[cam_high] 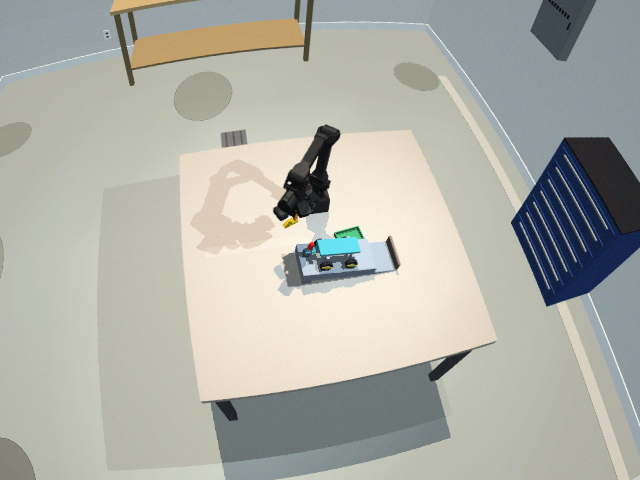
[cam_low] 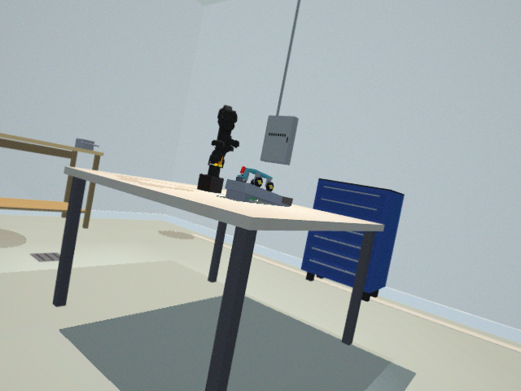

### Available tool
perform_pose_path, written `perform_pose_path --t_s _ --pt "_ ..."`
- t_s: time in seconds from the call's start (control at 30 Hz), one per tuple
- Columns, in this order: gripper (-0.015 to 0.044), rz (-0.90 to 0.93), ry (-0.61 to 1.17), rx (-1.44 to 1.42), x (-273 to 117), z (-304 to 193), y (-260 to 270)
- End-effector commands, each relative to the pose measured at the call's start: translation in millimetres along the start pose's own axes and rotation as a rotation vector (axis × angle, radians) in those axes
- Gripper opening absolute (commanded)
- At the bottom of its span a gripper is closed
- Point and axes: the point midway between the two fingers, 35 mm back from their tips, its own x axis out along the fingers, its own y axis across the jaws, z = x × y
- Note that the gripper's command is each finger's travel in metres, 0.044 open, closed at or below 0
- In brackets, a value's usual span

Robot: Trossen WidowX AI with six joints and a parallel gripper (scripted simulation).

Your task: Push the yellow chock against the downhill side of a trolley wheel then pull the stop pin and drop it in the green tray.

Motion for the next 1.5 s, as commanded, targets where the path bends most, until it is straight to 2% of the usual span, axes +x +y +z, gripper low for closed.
perform_pose_path --t_s 0.0,0.23,0.53,1.47 --pt "0.0 0.003 -0.001 0.141 0 0 1" --pt "0.0 0.004 -0.001 0.357 0 0 0" --pt "0.0 0.004 -0.001 0.372 0 4 4" --pt "0.0 0.012 -0.005 0.41 6 62 79"
